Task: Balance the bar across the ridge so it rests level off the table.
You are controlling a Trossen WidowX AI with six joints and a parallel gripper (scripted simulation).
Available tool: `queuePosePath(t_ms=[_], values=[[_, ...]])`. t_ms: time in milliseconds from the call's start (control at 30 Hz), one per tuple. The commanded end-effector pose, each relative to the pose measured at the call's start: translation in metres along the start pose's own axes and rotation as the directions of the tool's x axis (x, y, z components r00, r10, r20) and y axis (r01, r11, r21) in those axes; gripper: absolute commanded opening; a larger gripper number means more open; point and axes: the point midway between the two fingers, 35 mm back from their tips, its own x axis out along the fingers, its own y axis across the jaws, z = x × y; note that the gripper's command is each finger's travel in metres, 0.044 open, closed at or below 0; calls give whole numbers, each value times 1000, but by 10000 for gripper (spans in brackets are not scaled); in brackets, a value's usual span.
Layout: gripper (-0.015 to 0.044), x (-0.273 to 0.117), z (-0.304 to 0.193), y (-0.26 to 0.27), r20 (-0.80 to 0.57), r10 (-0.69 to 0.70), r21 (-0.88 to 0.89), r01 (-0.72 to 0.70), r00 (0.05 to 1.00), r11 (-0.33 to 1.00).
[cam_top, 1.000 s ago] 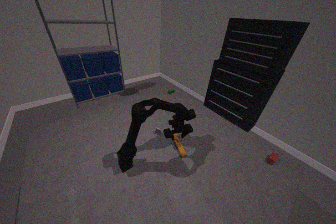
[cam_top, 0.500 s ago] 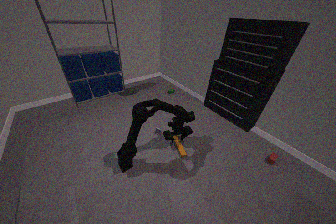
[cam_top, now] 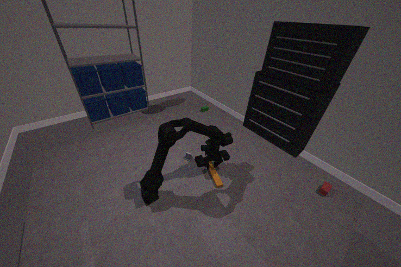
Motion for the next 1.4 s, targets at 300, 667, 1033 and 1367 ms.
queuePosePath(t_ms=[300,667,1033,1367], values=[[0,-6,0,-1,0,0,1,0,1000,1000],[0,-34,0,-3,-2,0,3,0,1000,1000],[0,-63,0,-3,-3,0,5,0,1000,1000],[0,-88,0,0,-4,0,7,0,1000,1000]])
